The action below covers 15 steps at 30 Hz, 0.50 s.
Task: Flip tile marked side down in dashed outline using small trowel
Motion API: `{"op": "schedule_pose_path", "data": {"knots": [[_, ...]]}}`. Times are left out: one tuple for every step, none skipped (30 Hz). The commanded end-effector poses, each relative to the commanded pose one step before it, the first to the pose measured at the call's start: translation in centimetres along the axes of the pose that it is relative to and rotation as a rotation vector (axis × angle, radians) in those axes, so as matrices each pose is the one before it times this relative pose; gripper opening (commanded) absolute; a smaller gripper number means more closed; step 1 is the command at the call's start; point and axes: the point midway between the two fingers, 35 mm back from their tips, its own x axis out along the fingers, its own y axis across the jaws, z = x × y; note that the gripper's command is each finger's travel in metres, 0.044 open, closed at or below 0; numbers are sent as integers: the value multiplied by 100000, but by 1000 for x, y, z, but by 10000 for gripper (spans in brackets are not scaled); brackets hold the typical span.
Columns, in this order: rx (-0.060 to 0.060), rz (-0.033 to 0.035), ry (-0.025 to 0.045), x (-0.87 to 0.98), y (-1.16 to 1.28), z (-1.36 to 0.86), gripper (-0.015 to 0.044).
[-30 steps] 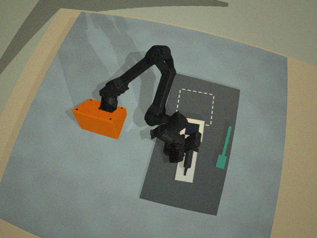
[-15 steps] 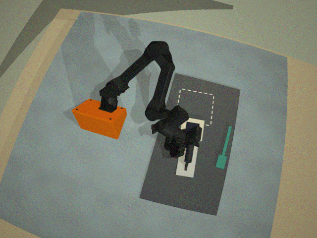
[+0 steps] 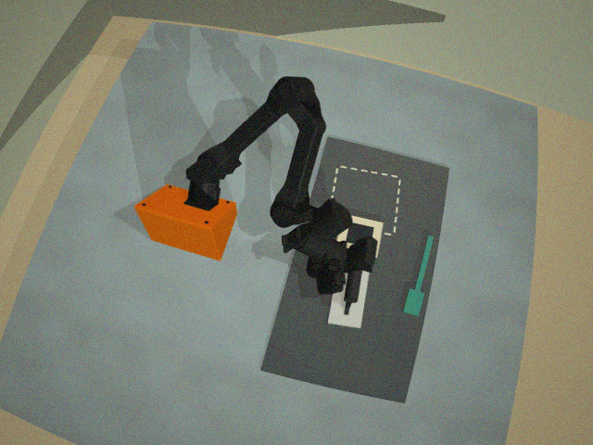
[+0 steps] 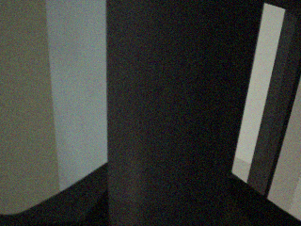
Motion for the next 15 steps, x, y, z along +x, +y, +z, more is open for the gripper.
{"op": "schedule_pose_path", "data": {"knots": [[-227, 1639, 639, -496, 1130, -135, 0], [0, -1, -1, -101, 122, -65, 0], [-2, -2, -3, -114, 139, -85, 0], [-1, -1, -2, -93, 112, -69, 0], [-2, -2, -3, -104, 127, -89, 0], [-1, -1, -2, -94, 113, -80, 0], [-1, -2, -3, -106, 129, -102, 0], [-1, -1, -2, -88, 106, -85, 0], [0, -2, -2, -99, 120, -108, 0], [0, -2, -2, -87, 104, -95, 0], [1, -2, -2, -97, 119, -119, 0], [1, -2, -2, -82, 98, -100, 0], [1, -2, -1, -91, 111, -125, 0], [1, -2, -1, -79, 95, -108, 0], [2, -2, -1, -88, 107, -134, 0]]}}
